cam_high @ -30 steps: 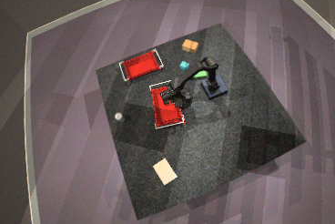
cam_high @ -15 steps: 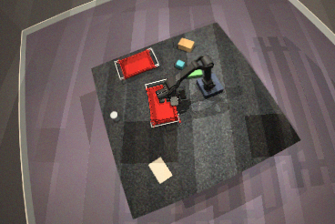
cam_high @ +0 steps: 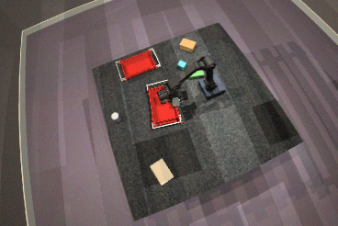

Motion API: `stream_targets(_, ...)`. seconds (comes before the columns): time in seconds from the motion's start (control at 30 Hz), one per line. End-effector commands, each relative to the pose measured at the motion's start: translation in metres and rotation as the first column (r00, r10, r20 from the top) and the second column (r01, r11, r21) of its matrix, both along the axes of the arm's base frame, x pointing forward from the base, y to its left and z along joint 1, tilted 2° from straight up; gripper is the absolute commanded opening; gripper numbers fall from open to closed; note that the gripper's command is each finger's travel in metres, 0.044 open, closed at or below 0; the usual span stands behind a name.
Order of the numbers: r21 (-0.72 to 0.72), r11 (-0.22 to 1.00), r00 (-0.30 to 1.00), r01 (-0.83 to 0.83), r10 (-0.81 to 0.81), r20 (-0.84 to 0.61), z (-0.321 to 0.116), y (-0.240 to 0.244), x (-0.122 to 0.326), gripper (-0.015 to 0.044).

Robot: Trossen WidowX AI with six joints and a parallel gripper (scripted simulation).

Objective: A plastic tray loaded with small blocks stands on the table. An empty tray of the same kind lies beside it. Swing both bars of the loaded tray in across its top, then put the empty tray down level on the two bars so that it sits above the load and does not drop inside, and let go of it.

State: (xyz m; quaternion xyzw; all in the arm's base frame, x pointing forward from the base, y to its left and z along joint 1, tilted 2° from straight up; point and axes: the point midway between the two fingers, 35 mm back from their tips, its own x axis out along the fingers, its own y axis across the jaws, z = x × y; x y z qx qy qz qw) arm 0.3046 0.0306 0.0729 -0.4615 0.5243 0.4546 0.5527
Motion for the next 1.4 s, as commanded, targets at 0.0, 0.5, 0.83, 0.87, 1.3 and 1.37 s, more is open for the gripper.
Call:
stream_targets(0.0, 0.004, 1.0, 1.0, 0.004, -0.004, -0.03, -0.005, 0.001, -0.007, 0.0)
stream_targets(0.5, 0.004, 1.0, 1.0, 0.004, -0.004, -0.03, -0.005, 0.001, -0.007, 0.0)
stream_targets(0.83, 0.001, 1.0, 1.0, 0.001, -0.001, -0.007, -0.004, 0.0, -0.002, 0.0)
stream_targets(0.87, 0.001, 1.0, 1.0, 0.001, -0.001, -0.01, -0.005, 0.0, -0.003, 0.0)
stream_targets(1.3, 0.004, 1.0, 1.0, 0.004, -0.004, -0.031, -0.015, 0.001, -0.009, 0.0)
stream_targets(1.37, 0.004, 1.0, 1.0, 0.004, -0.004, -0.031, -0.015, 0.001, -0.009, 0.0)
